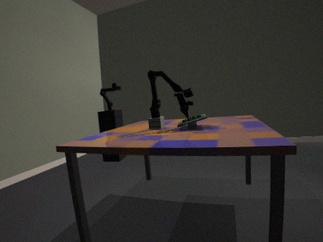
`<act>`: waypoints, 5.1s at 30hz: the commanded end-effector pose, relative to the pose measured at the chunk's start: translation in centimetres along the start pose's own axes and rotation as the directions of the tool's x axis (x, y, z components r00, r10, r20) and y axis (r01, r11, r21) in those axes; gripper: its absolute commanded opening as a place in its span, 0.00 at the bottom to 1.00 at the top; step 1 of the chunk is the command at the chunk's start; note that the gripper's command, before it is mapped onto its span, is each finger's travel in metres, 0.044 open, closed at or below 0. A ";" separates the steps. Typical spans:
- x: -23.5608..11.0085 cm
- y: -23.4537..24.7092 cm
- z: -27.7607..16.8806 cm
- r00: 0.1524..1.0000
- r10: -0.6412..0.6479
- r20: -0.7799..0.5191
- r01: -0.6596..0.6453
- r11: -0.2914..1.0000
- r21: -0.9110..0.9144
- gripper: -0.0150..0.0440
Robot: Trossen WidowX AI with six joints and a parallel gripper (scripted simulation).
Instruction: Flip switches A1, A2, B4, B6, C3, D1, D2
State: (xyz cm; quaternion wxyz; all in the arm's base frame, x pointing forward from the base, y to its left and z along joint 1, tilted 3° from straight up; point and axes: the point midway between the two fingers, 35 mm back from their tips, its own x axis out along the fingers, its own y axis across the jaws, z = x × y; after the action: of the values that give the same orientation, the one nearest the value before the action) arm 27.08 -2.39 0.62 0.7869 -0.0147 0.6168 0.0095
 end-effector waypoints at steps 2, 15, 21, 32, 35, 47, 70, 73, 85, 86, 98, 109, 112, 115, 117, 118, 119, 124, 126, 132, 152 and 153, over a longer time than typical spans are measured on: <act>0.2 0.0 -0.2 1.000 -0.003 -0.005 0.003 1.000 0.004 0.25; 0.2 0.0 -0.2 1.000 -0.003 -0.005 0.003 1.000 0.004 0.25; 0.2 0.0 -0.2 1.000 -0.003 -0.005 0.003 1.000 0.004 0.25; 0.3 0.0 -0.2 1.000 -0.003 -0.005 0.003 1.000 0.004 0.25; 0.4 0.0 -0.2 1.000 -0.003 -0.005 0.003 1.000 0.004 0.25; 0.5 0.0 -0.2 1.000 -0.003 -0.005 0.003 1.000 0.004 0.25; -5.5 0.0 0.1 1.000 -0.003 -0.030 0.003 1.000 0.004 0.25; -5.7 0.0 0.1 1.000 -0.003 -0.031 0.003 1.000 0.004 0.25; -5.6 5.4 -2.0 0.999 0.003 -0.034 -0.002 1.000 0.005 0.25; -5.0 5.4 -2.0 0.999 0.003 -0.039 -0.002 1.000 0.005 0.25; -1.3 5.4 -2.1 0.998 0.003 -0.058 -0.002 1.000 0.005 0.25; 0.1 5.4 -2.1 0.998 0.003 -0.058 -0.002 1.000 0.005 0.25; 0.1 5.4 -2.2 0.998 0.003 -0.058 -0.002 1.000 0.005 0.25; 0.1 5.4 -2.2 0.998 0.003 -0.058 -0.002 1.000 0.005 0.25; 0.1 5.4 -2.2 0.998 0.003 -0.058 -0.002 1.000 0.005 0.25; 0.1 5.4 -2.2 0.998 0.003 -0.058 -0.002 1.000 0.005 0.25; 0.1 5.4 -2.2 0.998 0.003 -0.058 -0.002 1.000 0.005 0.25; 0.1 5.4 -2.2 0.998 0.003 -0.058 -0.002 1.000 0.005 0.25; 0.1 5.4 -2.2 0.998 0.003 -0.058 -0.002 1.000 0.005 0.25; 0.1 5.4 -2.2 0.998 0.003 -0.058 -0.002 1.000 0.005 0.25; 0.4 5.4 -2.2 0.998 0.003 -0.058 -0.002 1.000 0.005 0.25; 0.4 5.4 -2.2 0.998 0.003 -0.058 -0.002 1.000 0.005 0.25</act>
State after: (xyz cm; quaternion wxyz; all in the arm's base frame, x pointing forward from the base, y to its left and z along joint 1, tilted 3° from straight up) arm 24.92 2.98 -0.27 0.7688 -0.0116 0.6393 0.0097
